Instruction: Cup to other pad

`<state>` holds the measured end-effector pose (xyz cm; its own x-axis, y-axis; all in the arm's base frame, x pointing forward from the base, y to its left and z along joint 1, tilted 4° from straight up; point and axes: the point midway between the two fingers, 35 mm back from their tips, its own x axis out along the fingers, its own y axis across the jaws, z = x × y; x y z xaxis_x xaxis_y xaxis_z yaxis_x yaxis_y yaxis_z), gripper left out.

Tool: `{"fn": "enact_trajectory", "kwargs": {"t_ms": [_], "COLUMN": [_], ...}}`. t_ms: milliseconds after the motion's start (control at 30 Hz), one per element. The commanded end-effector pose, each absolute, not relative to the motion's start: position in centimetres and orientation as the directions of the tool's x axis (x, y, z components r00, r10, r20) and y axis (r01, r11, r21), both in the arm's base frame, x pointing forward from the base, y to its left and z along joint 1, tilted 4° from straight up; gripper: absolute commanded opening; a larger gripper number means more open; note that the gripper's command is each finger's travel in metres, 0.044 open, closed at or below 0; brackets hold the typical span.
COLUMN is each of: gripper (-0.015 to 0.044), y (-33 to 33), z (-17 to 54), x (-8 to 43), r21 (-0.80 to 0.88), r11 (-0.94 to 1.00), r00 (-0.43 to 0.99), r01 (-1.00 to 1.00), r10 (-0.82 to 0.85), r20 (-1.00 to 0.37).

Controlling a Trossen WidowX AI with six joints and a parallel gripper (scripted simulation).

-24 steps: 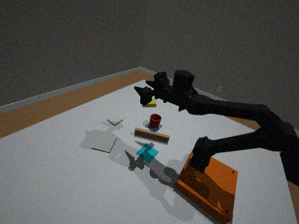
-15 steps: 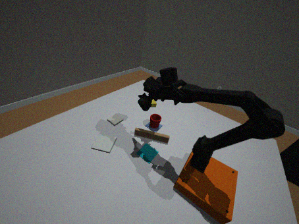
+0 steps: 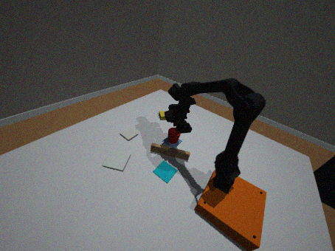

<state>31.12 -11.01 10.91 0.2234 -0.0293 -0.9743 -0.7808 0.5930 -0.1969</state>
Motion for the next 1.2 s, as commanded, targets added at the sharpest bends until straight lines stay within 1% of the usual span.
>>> {"fn": "enact_trajectory", "kwargs": {"t_ms": [0,300,1167], "gripper": [0.0148,0.0148,0.0148], "y": [-11.4,-11.4,-11.2], "z": [9.5,9.3,5.0], "x": [29.7,29.7,30.2], "r21": [-0.062,-0.062,-0.062], "r11": [0.517,0.517,0.517], "r00": [0.092,0.092,0.092], "r01": [-0.854,-0.854,-0.854], "r10": [0.032,0.032,0.032], "r20": [-0.995,-0.995,-0.995]}}
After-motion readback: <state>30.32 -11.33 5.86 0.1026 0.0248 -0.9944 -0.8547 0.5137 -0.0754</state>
